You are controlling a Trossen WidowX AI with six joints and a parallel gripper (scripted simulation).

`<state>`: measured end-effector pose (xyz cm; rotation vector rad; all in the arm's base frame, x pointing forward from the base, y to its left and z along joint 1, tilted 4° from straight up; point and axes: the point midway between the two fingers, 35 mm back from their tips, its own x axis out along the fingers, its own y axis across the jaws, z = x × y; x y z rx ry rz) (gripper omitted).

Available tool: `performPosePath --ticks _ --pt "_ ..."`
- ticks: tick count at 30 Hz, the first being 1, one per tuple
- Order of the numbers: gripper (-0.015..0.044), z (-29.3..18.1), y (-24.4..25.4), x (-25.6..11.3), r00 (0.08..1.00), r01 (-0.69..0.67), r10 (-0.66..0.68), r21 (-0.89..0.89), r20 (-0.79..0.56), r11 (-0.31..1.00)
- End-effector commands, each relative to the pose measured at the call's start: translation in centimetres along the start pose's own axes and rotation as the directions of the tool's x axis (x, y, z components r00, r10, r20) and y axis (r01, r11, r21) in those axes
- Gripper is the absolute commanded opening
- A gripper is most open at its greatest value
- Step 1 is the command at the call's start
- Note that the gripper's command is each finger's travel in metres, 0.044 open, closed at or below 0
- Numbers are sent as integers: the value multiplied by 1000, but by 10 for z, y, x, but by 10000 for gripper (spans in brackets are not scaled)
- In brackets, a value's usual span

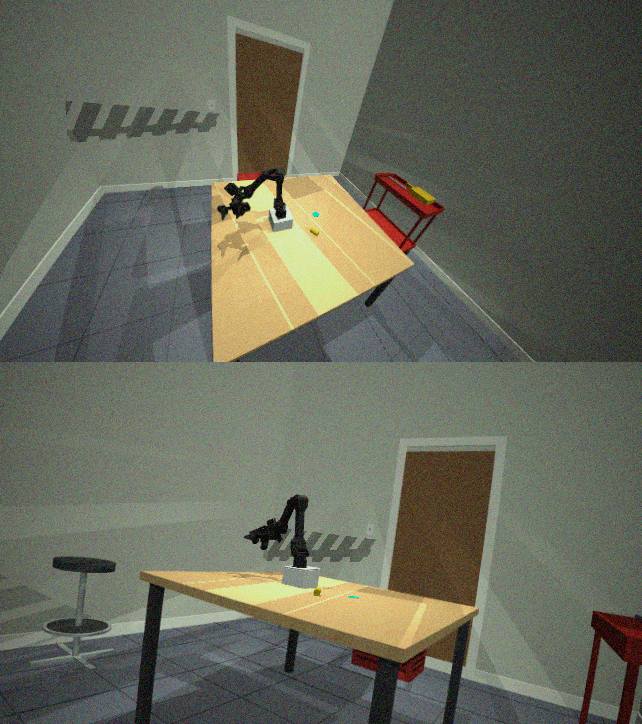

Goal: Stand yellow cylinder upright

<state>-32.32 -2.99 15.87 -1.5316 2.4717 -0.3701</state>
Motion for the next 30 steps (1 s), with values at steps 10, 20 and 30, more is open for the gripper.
performPosePath --ticks 10,20,30 --pt "309 5 46 -60 953 -304 304 -5 -1 953" --pt "309 11 77 -153 799 -600 602 -72 -2 796" --pt "309 27 79 -252 566 -816 824 -124 33 565"
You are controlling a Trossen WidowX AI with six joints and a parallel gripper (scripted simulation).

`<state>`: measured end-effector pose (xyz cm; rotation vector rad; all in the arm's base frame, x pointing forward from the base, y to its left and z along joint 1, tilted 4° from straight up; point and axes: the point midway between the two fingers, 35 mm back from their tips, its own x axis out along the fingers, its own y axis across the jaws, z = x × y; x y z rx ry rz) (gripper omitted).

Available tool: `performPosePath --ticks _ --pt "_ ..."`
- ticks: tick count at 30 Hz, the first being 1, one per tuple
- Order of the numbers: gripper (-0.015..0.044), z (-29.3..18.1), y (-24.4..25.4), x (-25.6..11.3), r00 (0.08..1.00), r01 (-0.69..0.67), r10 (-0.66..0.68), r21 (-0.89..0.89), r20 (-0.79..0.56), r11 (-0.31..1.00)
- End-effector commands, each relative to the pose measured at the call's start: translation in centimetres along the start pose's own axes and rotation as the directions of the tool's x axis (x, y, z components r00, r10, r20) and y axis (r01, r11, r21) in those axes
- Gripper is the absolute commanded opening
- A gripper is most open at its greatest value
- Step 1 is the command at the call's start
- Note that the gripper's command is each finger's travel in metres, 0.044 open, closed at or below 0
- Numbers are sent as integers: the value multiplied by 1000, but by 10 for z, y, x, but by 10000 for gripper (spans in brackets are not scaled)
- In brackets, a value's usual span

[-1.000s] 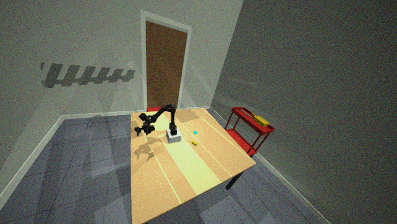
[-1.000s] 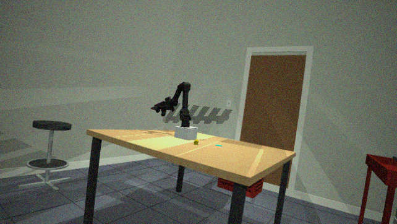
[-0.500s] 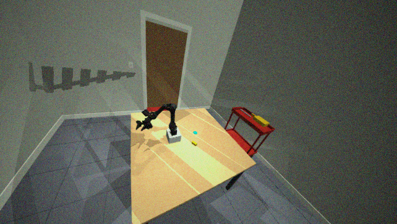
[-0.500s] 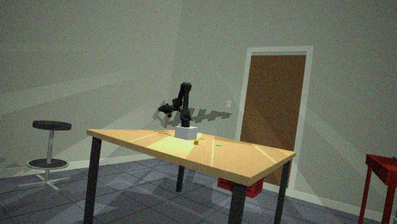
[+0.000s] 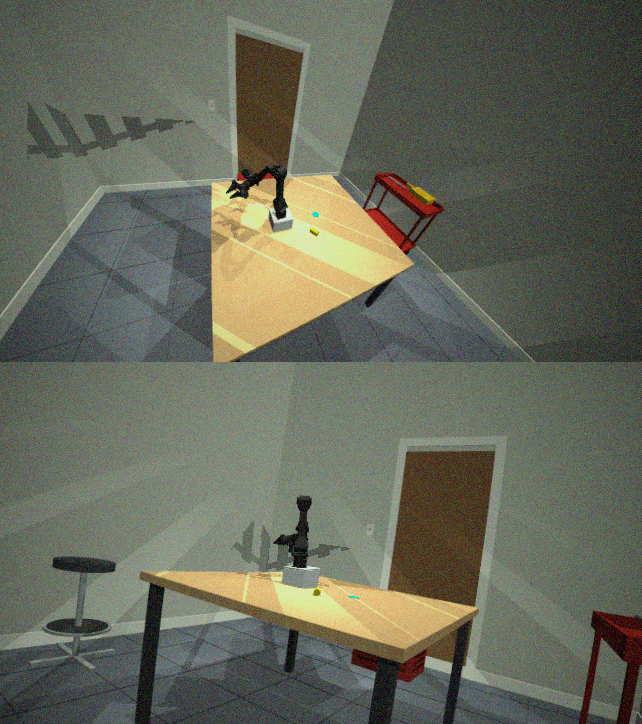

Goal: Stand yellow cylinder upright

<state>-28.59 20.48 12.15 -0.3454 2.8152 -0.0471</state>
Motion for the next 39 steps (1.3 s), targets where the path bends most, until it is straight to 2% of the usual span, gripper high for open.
performPosePath --ticks 1,10,21,30,39 --pt "309 9 26 -25 993 -114 115 -23 32 993" --pt "309 40 72 -99 922 -360 366 -66 128 930" --pt "309 83 97 -201 754 -587 596 -124 276 800" --pt "309 120 88 -287 578 -709 704 -171 413 684" --pt "309 156 54 -366 398 -785 733 -208 552 583"
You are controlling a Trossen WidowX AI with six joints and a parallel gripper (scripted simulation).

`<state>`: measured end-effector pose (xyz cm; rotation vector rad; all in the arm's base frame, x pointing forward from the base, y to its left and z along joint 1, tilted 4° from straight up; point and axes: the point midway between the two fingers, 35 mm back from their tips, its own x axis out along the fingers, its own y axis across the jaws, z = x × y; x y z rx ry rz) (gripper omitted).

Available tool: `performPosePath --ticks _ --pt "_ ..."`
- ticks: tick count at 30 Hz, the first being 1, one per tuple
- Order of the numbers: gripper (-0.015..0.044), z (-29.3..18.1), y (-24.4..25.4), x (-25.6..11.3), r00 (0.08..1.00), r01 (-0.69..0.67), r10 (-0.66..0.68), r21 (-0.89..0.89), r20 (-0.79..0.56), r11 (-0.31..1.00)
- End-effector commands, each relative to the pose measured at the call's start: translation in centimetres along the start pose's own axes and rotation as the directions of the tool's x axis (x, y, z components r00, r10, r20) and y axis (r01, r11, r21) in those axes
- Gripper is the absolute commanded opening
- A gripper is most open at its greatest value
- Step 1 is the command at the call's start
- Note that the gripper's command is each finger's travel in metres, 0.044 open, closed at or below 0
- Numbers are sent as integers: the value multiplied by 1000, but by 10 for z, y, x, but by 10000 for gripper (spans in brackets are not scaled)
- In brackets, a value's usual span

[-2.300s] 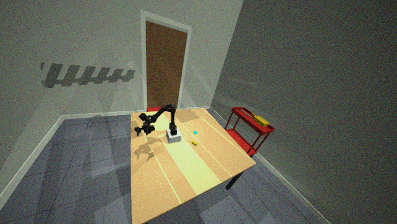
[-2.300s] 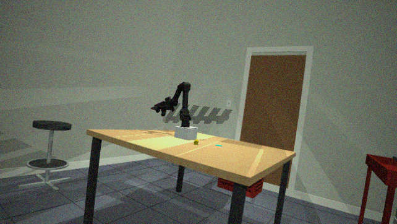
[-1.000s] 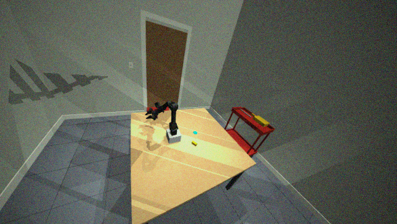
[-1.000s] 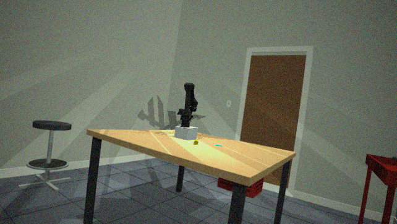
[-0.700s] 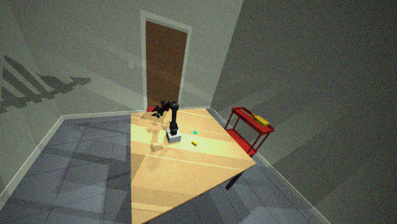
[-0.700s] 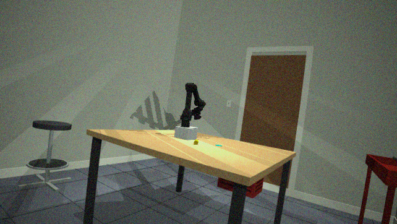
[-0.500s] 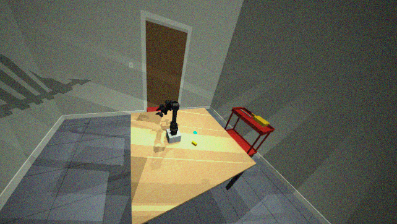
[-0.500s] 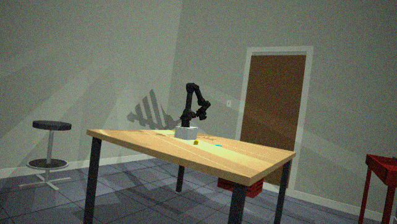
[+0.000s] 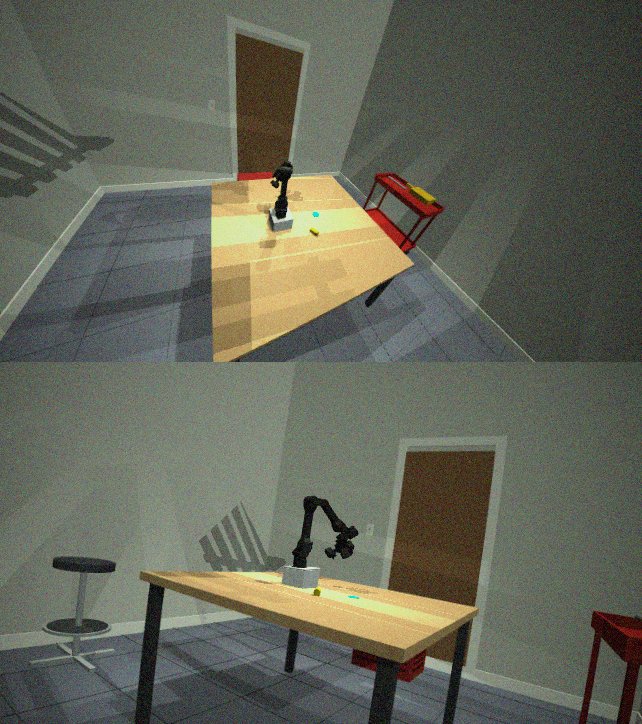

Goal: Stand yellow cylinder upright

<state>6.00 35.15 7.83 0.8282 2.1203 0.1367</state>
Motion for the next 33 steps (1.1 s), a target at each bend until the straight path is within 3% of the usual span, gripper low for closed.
performPosePath --ticks 1,17,33 --pt "309 31 11 -20 996 -46 46 6 82 999" --pt "309 156 8 -125 900 -161 118 67 420 985" --pt "309 243 -64 -239 751 -178 8 191 660 965"
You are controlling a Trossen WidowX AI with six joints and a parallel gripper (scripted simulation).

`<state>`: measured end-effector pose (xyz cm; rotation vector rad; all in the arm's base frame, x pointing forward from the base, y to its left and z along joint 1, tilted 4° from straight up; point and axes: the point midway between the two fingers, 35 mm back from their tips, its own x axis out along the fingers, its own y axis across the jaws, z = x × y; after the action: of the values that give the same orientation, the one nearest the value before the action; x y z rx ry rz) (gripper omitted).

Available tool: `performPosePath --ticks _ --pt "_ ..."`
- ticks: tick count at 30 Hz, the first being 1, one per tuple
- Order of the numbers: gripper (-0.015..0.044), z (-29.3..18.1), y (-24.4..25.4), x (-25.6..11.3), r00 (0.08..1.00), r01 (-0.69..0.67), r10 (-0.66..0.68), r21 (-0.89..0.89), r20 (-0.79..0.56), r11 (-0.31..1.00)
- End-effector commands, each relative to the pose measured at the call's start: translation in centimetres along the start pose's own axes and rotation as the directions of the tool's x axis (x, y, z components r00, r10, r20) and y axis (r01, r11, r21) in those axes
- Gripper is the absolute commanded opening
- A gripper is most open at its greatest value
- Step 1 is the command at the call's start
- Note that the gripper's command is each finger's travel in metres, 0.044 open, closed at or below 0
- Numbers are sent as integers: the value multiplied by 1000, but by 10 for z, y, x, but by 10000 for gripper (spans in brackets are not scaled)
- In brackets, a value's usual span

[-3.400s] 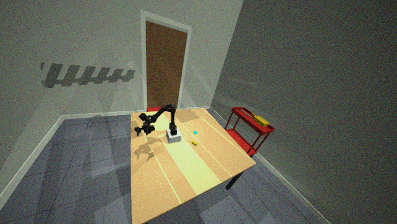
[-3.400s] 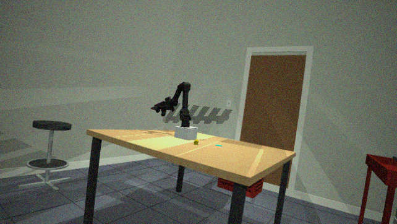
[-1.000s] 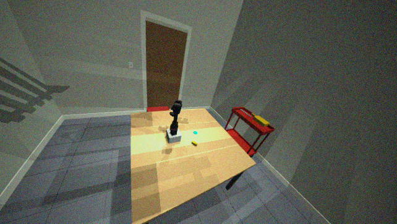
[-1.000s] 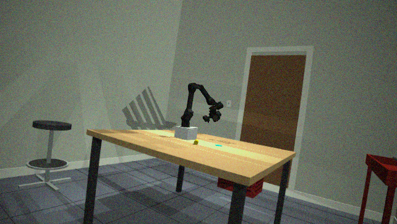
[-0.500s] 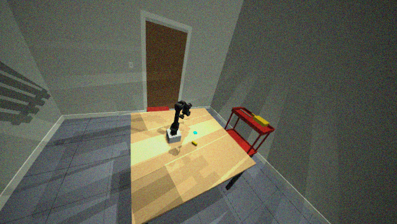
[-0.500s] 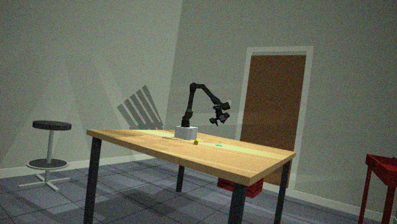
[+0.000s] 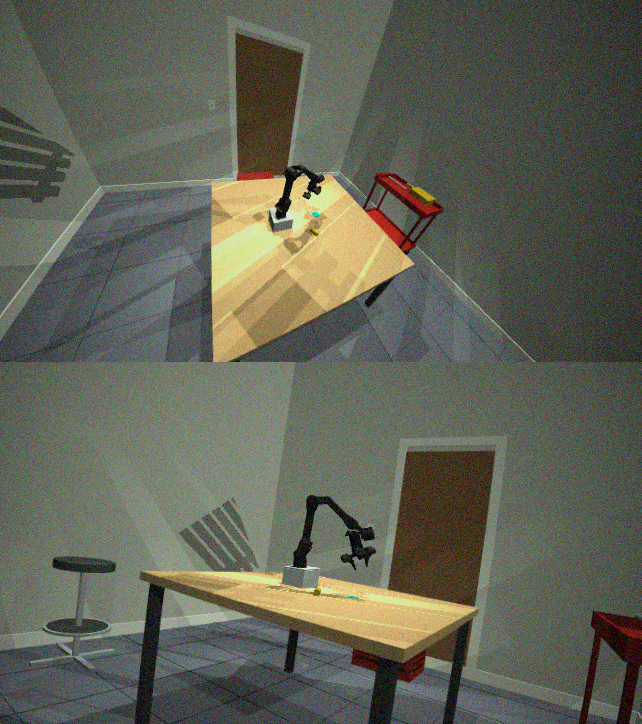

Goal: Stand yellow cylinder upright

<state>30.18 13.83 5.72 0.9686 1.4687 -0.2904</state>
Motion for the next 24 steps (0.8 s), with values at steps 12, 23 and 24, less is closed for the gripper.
performPosePath --ticks 12,23,24 --pt "309 110 -76 -53 970 122 -145 123 197 985" --pt "309 158 -159 -99 922 239 -297 240 247 941" --pt "309 160 -167 -103 918 250 -311 250 247 935"
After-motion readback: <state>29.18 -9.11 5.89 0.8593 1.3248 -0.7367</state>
